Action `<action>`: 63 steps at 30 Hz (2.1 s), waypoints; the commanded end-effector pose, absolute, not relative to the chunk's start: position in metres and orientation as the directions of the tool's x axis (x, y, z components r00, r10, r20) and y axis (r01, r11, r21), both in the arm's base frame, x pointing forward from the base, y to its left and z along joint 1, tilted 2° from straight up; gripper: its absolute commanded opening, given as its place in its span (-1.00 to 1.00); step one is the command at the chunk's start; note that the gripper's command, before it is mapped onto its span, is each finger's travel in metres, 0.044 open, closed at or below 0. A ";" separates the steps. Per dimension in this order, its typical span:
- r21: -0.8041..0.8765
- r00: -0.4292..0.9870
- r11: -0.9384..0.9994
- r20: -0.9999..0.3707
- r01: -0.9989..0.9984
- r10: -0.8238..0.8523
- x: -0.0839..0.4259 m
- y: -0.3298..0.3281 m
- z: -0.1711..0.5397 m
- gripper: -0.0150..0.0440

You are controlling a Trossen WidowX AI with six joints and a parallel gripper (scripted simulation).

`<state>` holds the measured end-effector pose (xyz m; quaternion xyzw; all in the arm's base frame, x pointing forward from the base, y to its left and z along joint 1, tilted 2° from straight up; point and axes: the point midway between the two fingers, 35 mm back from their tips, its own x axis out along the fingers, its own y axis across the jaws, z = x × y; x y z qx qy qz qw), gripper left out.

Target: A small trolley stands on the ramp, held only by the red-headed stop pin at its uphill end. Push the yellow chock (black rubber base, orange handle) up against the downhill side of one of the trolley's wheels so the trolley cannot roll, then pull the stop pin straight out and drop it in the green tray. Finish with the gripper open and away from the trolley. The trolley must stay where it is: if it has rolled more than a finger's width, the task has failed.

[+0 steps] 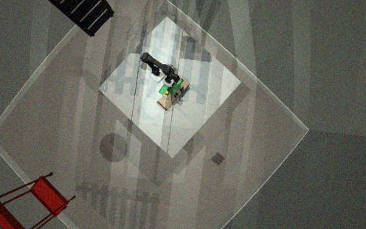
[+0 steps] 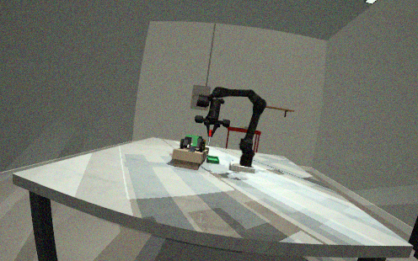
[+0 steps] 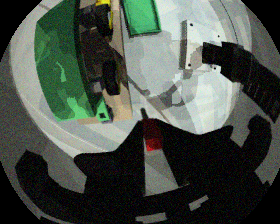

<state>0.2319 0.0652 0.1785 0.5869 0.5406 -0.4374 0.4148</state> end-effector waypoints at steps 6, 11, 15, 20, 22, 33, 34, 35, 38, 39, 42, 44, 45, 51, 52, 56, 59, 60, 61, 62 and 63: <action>0.004 0.023 -0.069 -0.961 0.998 0.274 0.230 0.034 0.173 -0.49; 0.004 0.023 -0.069 -0.962 0.998 0.272 0.229 0.015 0.171 -0.49; 0.004 0.023 -0.069 -0.962 0.998 0.271 0.228 0.000 0.168 -0.49; 0.004 0.023 -0.069 -0.963 0.998 0.269 0.227 -0.019 0.166 -0.49; 0.004 0.023 -0.069 -0.963 0.998 0.268 0.226 -0.026 0.165 -0.49; 0.004 0.022 -0.069 -0.964 0.998 0.265 0.221 -0.067 0.157 -0.49; 0.004 0.022 -0.069 -0.964 0.998 0.264 0.220 -0.071 0.156 -0.49; 0.004 0.022 -0.069 -0.964 0.998 0.264 0.219 -0.075 0.155 -0.49; 0.004 0.022 -0.069 -0.965 0.998 0.263 0.217 -0.087 0.152 -0.49; 0.004 0.022 -0.069 -0.965 0.998 0.262 0.216 -0.091 0.151 -0.49; 0.003 0.021 -0.069 -0.965 0.998 0.261 0.214 -0.103 0.149 -0.49; 0.003 0.021 -0.069 -0.965 0.998 0.261 0.212 -0.111 0.147 -0.49; 0.003 0.021 -0.069 -0.965 0.998 0.261 0.212 -0.114 0.147 -0.49; -0.005 0.022 -0.108 -0.967 0.994 0.252 0.212 -0.114 0.147 -0.49; -0.011 0.023 -0.135 -0.969 0.991 0.246 0.212 -0.114 0.147 -0.49; -0.030 0.027 -0.251 -0.975 0.968 0.222 0.211 -0.113 0.147 -0.49; -0.042 0.028 -0.335 -0.979 0.941 0.203 0.211 -0.112 0.147 -0.49; -0.046 0.029 -0.363 -0.980 0.931 0.197 0.211 -0.112 0.147 -0.49; -0.049 0.029 -0.390 -0.981 0.920 0.191 0.211 -0.112 0.147 -0.49; -0.052 0.029 -0.417 -0.982 0.908 0.185 0.211 -0.112 0.147 -0.49; -0.055 0.029 -0.443 -0.984 0.895 0.179 0.211 -0.111 0.147 -0.49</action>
